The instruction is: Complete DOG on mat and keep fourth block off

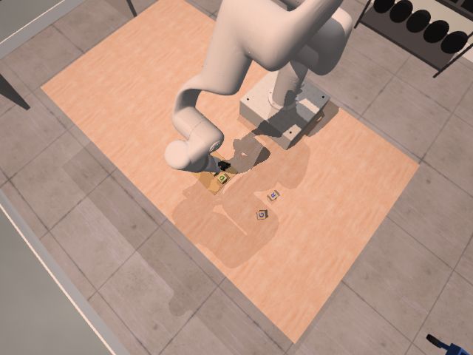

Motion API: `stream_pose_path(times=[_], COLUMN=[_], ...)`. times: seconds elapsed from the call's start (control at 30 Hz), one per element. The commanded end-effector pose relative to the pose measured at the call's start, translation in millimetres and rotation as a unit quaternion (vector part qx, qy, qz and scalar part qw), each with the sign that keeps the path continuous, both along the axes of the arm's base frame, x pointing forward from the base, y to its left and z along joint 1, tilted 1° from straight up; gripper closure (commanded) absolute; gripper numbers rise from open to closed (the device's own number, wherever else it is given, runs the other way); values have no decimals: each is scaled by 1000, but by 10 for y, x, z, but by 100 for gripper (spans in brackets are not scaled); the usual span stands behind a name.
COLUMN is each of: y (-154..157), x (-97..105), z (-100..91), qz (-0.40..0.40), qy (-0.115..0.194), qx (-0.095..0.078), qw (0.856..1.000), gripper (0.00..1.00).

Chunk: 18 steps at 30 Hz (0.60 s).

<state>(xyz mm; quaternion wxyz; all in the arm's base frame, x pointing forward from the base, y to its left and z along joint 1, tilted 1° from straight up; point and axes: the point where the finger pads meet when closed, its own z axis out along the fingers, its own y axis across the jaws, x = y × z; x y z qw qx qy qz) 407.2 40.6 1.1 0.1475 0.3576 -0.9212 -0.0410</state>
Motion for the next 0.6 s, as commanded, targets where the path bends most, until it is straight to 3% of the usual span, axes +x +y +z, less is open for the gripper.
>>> stream_pose_path(times=[0.0,0.33,0.4,0.47,0.57], y=[4,8,8,10,10], x=[-28,-117,-117,-149,-171], z=[10,18,18,24,29], qz=[-64,-192,-192,-236,-266], qy=[13,40,40,49,55], qx=[-23,-77,-77,-98,-113], qw=[998,978,978,966,956], gripper=[0,0,0,0,0])
